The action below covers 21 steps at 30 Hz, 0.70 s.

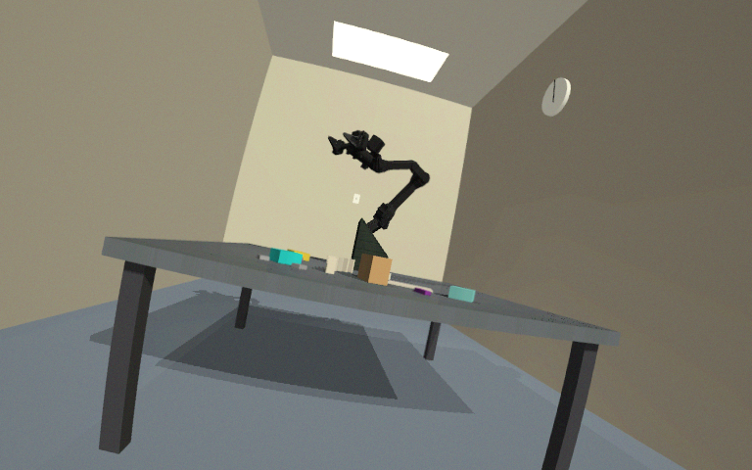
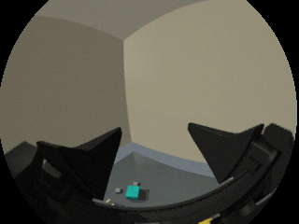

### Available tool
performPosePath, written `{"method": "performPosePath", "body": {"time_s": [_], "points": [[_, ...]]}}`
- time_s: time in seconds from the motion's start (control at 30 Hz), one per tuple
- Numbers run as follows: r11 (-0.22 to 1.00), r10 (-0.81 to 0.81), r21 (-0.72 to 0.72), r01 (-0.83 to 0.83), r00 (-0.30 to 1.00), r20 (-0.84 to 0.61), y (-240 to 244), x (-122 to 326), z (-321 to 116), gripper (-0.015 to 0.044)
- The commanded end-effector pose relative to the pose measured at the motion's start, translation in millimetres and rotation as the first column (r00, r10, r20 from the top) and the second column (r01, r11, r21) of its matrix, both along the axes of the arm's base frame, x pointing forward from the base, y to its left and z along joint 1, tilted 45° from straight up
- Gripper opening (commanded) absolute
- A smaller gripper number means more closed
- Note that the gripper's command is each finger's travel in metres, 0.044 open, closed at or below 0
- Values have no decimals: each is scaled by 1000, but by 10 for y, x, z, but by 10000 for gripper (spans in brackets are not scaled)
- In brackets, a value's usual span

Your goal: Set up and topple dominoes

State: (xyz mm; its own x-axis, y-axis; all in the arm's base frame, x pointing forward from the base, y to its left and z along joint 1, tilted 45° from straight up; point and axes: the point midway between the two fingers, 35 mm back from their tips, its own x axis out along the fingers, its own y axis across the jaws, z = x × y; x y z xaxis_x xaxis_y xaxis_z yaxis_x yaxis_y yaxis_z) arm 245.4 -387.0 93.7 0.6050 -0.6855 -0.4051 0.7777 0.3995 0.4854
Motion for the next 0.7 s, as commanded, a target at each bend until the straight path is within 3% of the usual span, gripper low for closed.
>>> {"method": "performPosePath", "body": {"time_s": [0.0, 0.2, 0.37, 0.53, 0.67], "points": [[975, 81, 204, -85, 996, 30, 433, 307, -322, 440], [833, 164, 524, -179, 984, 75, 1232, 683, -701, 440], [609, 199, 773, -176, 978, 67, 2031, 828, -968, 440], [341, 219, 938, -67, 976, -10, 2828, 781, -1150, 440], [119, 245, 987, 112, 960, -138, 3438, 576, -1278, 440]]}}
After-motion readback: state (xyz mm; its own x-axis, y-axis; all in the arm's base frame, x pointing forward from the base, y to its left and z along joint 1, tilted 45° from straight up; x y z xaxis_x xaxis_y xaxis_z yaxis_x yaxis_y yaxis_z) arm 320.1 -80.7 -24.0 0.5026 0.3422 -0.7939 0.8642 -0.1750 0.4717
